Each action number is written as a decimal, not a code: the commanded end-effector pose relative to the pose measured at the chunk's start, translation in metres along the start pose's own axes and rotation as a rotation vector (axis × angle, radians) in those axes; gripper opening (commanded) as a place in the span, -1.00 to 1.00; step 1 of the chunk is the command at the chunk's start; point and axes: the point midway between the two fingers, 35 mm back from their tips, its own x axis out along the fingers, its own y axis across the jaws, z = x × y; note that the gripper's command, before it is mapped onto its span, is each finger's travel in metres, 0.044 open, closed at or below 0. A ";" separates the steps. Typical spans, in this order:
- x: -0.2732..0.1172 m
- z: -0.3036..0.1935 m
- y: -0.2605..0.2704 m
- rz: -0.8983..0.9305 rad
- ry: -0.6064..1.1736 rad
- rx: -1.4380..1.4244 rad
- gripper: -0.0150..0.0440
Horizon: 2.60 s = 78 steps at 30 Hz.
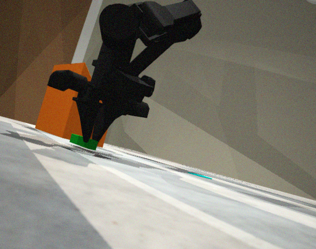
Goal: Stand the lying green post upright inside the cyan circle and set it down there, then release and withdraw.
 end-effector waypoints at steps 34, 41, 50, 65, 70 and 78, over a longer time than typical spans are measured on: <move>-0.113 0.000 -0.001 -0.010 -0.002 -0.005 -0.42; -0.115 0.007 0.011 -0.016 -0.002 0.015 -0.42; -0.120 0.021 0.035 -0.025 -0.003 0.056 -0.42; -0.126 0.040 0.078 -0.034 -0.007 0.121 -0.42; -0.127 0.045 0.094 -0.036 -0.008 0.142 -0.42; -0.129 0.052 0.118 -0.036 -0.011 0.175 -0.42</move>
